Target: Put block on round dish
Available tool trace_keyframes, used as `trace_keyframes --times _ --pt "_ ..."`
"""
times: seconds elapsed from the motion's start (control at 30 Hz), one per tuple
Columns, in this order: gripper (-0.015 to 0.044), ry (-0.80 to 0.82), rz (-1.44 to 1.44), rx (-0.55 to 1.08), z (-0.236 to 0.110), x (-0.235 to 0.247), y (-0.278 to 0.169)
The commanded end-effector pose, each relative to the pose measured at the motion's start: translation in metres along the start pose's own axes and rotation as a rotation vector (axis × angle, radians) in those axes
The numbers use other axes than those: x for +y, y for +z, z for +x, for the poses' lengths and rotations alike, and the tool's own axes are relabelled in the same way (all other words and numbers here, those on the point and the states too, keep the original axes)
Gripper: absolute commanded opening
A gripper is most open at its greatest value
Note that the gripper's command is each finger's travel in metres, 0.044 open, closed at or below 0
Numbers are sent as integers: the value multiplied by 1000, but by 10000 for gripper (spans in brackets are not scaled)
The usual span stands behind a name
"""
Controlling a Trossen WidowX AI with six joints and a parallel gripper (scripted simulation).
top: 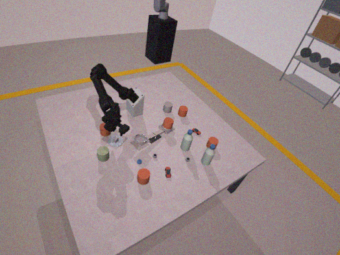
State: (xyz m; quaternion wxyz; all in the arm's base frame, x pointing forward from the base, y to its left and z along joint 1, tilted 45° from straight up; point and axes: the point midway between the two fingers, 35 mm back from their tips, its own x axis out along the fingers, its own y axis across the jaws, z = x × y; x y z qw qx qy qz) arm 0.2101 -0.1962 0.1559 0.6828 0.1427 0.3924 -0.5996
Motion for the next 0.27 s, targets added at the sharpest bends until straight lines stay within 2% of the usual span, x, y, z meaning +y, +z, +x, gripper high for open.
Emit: trace_keyframes --times 0.0,0.23 --pt "440 11 6 -14 -30 -1 2" --pt "440 12 5 -15 -32 -1 2"
